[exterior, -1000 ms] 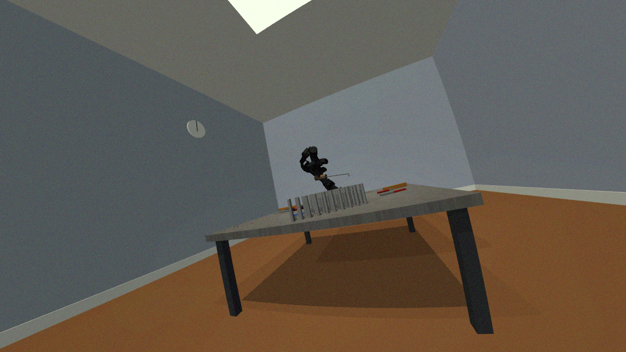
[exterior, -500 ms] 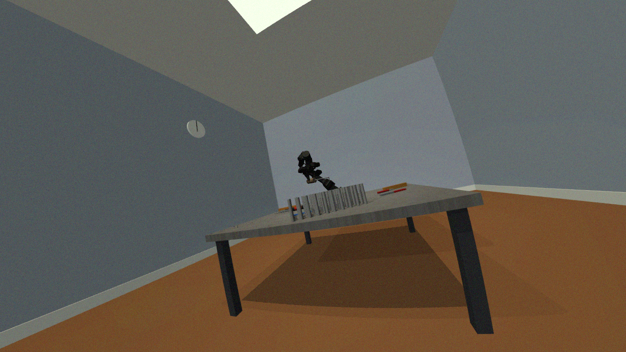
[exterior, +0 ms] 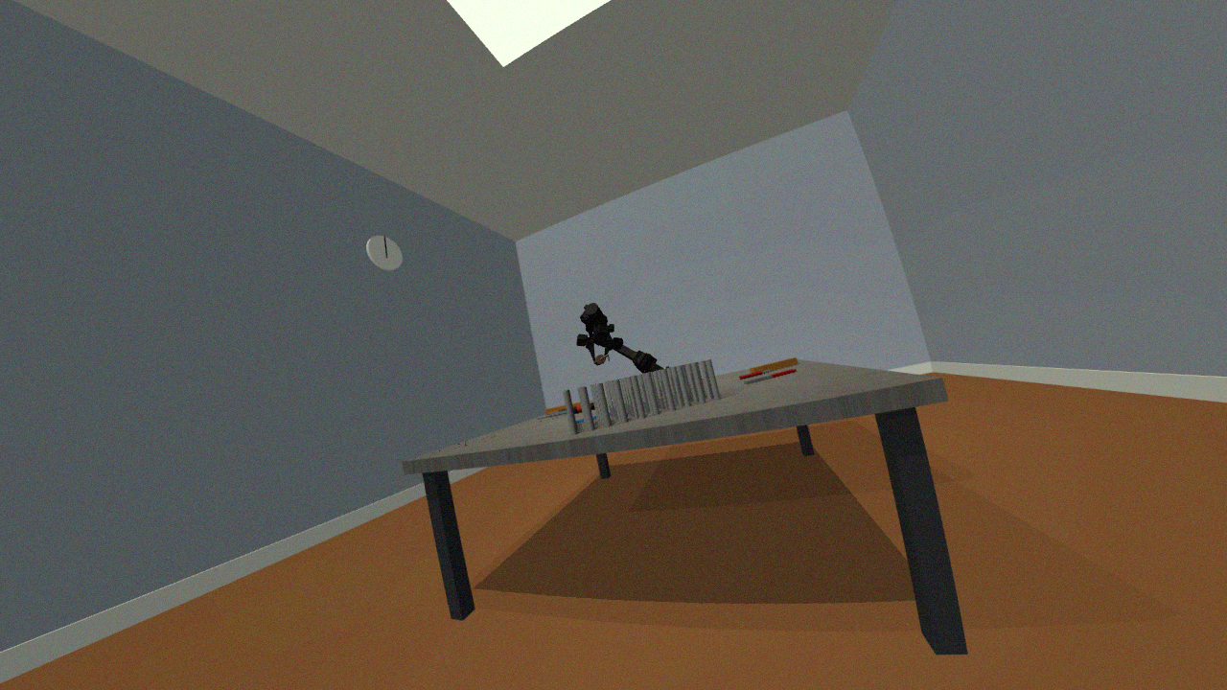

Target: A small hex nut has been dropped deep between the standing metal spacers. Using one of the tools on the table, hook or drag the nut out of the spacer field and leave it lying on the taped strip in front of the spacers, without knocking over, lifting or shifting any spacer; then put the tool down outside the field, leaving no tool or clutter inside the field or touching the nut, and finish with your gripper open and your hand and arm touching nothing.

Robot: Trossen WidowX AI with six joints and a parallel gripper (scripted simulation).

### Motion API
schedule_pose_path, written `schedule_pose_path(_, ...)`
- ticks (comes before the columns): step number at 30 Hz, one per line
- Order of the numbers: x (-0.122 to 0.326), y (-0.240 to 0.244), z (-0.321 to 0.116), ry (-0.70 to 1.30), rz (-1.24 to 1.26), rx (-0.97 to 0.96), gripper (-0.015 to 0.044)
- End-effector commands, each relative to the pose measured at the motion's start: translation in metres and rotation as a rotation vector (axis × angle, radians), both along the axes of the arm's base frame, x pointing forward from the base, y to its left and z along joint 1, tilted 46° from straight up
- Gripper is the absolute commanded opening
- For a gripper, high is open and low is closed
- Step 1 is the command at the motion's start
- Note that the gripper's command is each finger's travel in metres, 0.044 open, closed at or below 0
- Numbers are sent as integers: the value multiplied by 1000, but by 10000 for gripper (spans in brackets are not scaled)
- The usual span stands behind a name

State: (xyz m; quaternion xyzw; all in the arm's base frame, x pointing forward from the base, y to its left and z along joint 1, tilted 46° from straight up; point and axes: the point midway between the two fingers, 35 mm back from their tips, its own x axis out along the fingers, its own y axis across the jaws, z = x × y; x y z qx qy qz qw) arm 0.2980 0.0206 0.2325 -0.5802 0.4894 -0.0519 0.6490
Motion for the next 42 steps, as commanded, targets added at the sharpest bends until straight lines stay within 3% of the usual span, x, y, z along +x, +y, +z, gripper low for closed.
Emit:
schedule_pose_path(1, -2, -2, 2, -26, -12, 7, 0)
schedule_pose_path(33, 18, -101, -95, -24, -12, 16, 0)
schedule_pose_path(42, 15, -113, -104, -31, -7, 3, 0)
